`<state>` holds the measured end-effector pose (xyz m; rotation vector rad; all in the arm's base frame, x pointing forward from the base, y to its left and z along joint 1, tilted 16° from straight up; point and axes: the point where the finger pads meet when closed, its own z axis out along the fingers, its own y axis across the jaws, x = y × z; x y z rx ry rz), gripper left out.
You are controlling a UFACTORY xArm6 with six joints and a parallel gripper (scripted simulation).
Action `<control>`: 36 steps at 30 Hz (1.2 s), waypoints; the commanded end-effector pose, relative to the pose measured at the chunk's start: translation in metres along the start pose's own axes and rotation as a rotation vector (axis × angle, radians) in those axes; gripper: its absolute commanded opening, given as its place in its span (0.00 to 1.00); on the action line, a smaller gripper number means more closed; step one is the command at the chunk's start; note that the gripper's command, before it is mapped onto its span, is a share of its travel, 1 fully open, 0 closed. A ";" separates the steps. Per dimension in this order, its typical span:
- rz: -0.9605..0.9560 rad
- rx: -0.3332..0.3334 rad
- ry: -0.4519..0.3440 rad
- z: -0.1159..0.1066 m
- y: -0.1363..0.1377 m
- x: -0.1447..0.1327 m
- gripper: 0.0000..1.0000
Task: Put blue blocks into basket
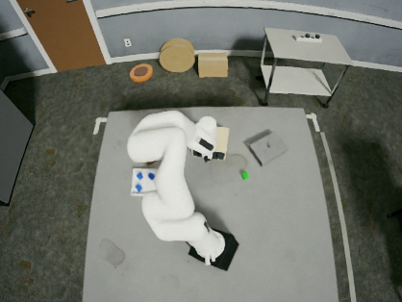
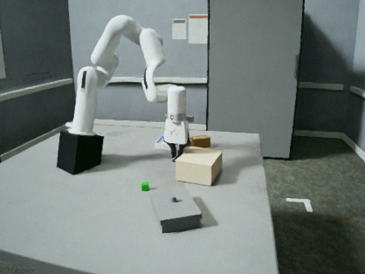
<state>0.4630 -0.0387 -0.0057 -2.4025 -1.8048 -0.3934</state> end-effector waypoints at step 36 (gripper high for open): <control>0.000 -0.004 0.000 0.013 0.002 0.000 0.24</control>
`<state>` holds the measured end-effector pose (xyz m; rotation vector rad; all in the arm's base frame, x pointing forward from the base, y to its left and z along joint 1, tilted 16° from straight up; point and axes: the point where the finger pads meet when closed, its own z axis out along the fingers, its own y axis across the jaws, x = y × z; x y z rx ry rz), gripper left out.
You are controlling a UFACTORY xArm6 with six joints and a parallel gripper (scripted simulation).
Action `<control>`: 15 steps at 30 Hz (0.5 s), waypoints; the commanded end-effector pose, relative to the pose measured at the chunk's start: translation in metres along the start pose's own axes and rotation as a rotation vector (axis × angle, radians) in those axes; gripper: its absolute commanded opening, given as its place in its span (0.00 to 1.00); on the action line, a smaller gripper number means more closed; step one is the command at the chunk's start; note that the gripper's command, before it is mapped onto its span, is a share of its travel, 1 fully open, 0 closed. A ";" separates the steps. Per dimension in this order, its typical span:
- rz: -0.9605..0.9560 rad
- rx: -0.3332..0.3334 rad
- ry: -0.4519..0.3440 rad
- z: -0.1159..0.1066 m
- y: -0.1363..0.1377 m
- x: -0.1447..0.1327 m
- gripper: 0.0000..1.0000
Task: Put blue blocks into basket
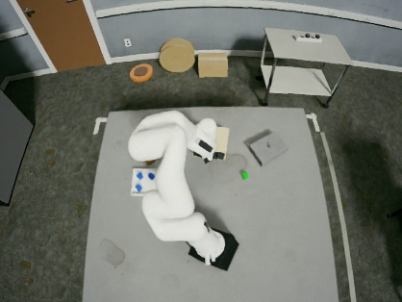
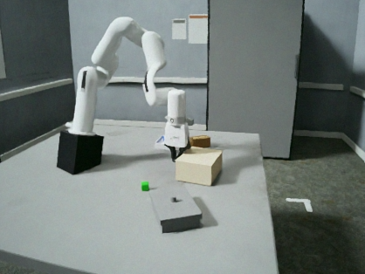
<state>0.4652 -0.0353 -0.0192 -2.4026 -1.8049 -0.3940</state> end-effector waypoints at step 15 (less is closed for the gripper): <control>0.000 -0.004 0.000 -0.001 0.002 0.000 0.00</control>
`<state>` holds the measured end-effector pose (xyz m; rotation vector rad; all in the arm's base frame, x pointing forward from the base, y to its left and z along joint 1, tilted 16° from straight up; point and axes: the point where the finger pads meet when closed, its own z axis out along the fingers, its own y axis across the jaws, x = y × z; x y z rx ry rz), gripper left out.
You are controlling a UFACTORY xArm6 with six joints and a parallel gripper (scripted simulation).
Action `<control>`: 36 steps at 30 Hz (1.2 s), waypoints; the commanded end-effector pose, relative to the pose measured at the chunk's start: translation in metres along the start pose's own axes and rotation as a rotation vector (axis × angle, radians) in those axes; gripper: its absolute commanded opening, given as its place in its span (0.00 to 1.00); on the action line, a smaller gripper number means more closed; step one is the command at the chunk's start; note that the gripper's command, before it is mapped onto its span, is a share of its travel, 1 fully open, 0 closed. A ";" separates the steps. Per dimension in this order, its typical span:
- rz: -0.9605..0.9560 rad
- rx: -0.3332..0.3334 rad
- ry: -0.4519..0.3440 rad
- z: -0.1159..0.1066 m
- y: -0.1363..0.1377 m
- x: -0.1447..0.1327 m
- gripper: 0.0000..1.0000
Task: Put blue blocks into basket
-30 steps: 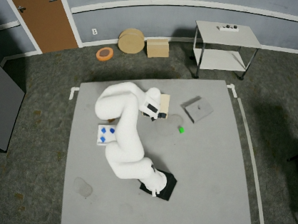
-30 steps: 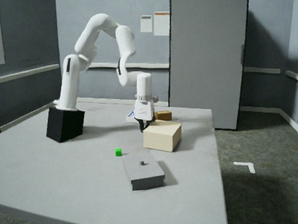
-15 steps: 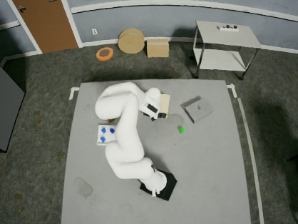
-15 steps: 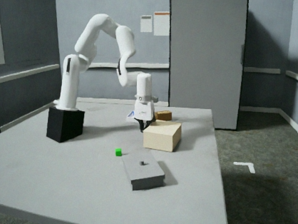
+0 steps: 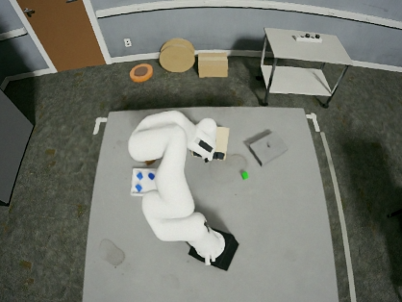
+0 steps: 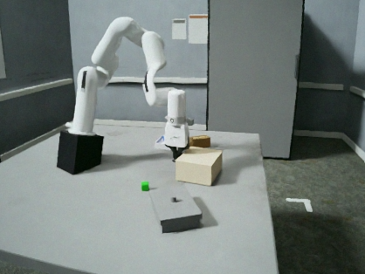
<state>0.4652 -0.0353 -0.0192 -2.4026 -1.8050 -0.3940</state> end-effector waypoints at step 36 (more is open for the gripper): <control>0.000 -0.004 0.000 -0.001 -0.002 0.000 0.00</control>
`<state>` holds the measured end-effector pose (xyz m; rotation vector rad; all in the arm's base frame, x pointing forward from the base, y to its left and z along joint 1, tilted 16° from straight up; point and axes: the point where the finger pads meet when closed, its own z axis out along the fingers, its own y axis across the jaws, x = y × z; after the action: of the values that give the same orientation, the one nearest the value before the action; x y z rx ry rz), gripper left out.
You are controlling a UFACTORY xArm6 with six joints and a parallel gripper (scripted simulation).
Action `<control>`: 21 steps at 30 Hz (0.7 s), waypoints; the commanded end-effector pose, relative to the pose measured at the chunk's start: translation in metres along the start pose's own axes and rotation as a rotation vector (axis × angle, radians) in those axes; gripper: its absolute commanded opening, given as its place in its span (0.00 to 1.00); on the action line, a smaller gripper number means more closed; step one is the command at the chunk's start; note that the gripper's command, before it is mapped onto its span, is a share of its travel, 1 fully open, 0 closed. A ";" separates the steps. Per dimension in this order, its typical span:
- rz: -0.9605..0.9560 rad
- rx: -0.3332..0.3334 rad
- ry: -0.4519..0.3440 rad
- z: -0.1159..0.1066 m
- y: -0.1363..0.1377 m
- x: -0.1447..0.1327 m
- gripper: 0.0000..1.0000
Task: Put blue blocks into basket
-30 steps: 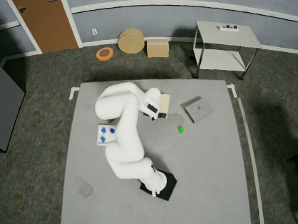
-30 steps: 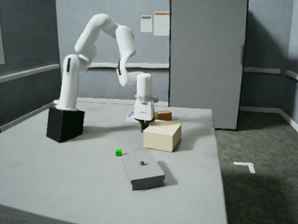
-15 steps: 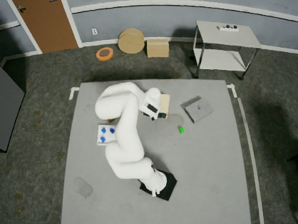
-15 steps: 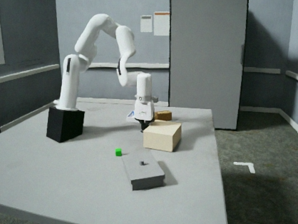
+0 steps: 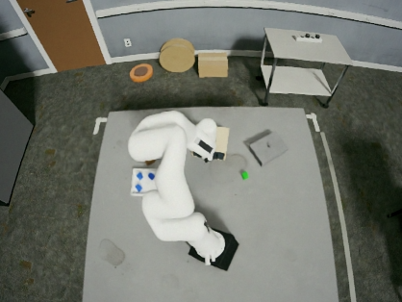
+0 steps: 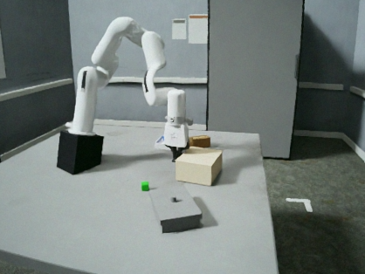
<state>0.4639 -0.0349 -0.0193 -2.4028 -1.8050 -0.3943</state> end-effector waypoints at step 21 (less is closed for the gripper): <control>0.000 -0.003 0.000 0.000 -0.030 0.000 0.00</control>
<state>0.4389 -0.0273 -0.0216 -2.4030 -1.8050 -0.3925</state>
